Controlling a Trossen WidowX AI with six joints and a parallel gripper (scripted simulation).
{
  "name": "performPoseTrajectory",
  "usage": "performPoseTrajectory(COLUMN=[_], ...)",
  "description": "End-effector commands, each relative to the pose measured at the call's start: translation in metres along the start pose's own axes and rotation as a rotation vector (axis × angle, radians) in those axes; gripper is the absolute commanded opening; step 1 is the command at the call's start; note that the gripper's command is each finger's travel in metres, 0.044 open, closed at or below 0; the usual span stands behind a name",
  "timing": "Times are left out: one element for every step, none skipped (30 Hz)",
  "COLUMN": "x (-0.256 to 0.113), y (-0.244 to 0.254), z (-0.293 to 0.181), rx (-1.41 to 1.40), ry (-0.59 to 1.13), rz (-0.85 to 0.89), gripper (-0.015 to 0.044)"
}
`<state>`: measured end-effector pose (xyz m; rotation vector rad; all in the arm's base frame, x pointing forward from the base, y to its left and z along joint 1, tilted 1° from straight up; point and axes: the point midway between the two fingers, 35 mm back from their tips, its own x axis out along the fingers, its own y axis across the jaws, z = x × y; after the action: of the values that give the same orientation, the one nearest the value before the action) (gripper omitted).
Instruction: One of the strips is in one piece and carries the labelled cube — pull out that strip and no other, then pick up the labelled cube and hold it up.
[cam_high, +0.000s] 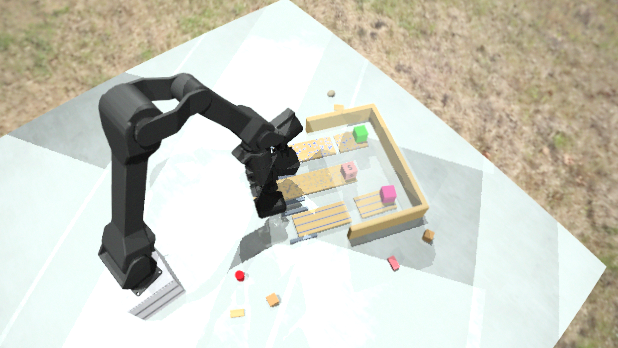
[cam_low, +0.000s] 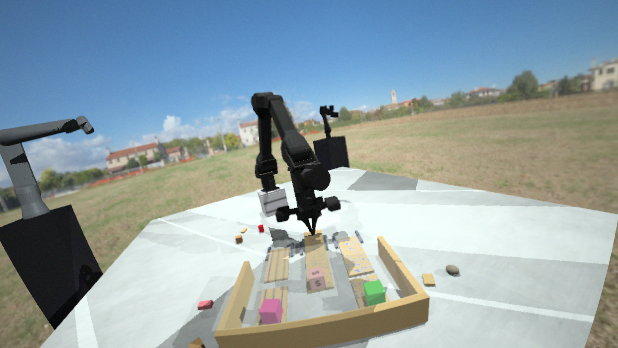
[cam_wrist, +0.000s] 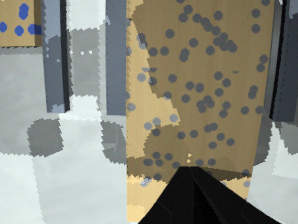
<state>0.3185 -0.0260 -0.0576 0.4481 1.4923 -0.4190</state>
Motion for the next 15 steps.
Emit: performPoseTrajectory(x=[0.004,0.004,0.004,0.004,0.004,0.004,0.004,0.004,0.004,0.004,0.004,0.004,0.004,0.004,0.004], y=[-0.001,-0.001,-0.001,-0.001,-0.001,-0.001,-0.001,-0.001,-0.001,-0.001,0.0,0.0,0.0,0.0,0.0], z=[-0.013,-0.015,-0.016,-0.018,-0.019,-0.021,-0.022,-0.024,-0.025,-0.027,-0.029,-0.03,-0.032,-0.033,-0.035], rx=[-0.002,-0.002,-0.002,-0.002,-0.002,-0.002,-0.002,-0.002,-0.002,-0.002,-0.002,-0.002,-0.002,-0.002,-0.002], ry=[0.021,0.021,0.021,0.022,0.022,0.022,0.022,0.022,0.022,0.023,0.023,0.023,0.023,0.023,0.023], rz=[-0.006,-0.006,-0.006,-0.006,-0.006,-0.006,-0.006,-0.006,-0.006,-0.006,-0.006,-0.006,-0.006,-0.006,-0.006], gripper=[0.0,0.0,0.0,0.0,0.0,0.0,0.0,0.0,0.0,0.0,0.0,0.0,0.0,0.0,0.0])
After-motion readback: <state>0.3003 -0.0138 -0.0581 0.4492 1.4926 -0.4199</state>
